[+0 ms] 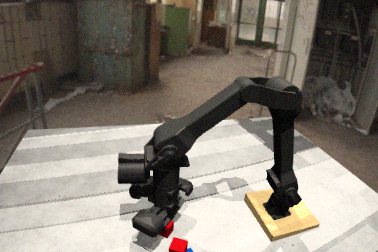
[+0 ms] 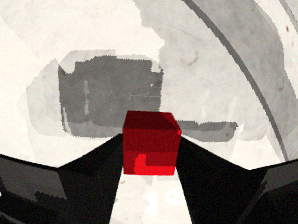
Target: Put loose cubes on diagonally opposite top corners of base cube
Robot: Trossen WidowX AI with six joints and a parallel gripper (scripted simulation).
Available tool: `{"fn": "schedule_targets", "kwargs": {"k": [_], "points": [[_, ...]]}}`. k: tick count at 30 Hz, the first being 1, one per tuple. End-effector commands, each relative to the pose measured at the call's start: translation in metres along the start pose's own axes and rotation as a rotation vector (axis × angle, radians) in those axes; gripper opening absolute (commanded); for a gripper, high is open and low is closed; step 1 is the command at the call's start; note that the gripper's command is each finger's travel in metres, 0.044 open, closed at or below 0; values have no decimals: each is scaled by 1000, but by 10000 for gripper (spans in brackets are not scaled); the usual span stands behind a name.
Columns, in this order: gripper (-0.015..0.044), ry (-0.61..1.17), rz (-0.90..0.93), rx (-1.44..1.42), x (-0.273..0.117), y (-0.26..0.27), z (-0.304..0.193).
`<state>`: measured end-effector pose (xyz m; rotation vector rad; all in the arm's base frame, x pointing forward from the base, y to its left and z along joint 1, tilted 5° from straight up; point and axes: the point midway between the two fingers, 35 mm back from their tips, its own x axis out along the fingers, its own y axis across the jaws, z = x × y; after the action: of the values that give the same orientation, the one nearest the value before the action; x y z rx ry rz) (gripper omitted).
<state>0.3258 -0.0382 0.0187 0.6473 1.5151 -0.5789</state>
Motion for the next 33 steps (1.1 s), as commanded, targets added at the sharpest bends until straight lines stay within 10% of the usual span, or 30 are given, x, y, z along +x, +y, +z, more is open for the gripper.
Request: {"fn": "schedule_targets", "kwargs": {"k": [1,33], "points": [[105,5,-6,5,-4,0,0],[105,5,-6,5,-105,2,0]]}}
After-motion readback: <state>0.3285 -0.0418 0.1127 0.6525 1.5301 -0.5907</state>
